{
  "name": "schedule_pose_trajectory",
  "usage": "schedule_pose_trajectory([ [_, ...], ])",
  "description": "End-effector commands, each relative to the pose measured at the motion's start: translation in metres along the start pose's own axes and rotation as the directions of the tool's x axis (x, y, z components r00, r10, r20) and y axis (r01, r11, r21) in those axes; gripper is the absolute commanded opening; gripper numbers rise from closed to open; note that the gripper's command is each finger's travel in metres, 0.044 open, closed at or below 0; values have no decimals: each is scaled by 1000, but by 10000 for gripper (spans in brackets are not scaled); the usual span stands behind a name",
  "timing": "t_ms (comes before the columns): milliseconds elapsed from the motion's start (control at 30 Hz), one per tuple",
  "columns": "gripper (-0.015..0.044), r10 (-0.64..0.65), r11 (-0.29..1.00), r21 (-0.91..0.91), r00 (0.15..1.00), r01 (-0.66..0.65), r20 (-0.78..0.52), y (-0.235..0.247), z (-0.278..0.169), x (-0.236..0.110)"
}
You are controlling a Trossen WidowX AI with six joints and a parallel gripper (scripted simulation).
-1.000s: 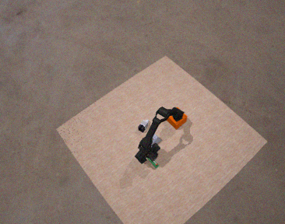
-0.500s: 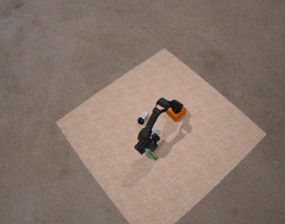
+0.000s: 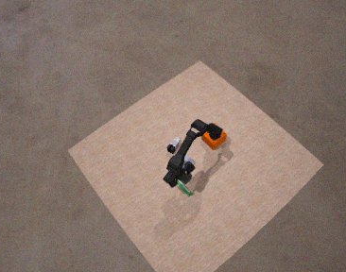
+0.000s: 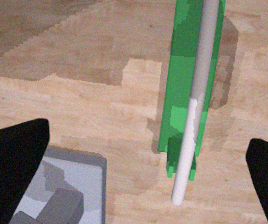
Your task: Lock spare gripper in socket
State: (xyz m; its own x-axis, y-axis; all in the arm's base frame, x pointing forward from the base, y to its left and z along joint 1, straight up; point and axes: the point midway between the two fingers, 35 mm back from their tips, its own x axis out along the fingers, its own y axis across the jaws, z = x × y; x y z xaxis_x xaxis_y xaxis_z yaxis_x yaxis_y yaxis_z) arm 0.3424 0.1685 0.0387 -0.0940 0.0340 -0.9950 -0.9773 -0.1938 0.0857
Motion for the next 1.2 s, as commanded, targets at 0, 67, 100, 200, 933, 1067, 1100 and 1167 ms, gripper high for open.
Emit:
schedule_pose_trajectory([
  [0,440,-2,1000,0,1000,2,0,1,1,-11],
  [67,440,2,1000,0,1000,-2,-1,2,1,-14],
  [100,440,4,1000,0,1000,-4,-1,3,0,-15],
  [200,440,10,1000,1,1000,-10,-2,5,0,-21],
  [933,440,31,1000,2,999,-31,-7,17,3,-88],
  [1067,440,28,999,15,1000,-28,-7,15,-1,-82],
  [1100,440,23,998,53,1000,-23,-5,15,-10,-82],
  [1167,440,2,981,195,1000,-2,-2,17,-44,-83],
])
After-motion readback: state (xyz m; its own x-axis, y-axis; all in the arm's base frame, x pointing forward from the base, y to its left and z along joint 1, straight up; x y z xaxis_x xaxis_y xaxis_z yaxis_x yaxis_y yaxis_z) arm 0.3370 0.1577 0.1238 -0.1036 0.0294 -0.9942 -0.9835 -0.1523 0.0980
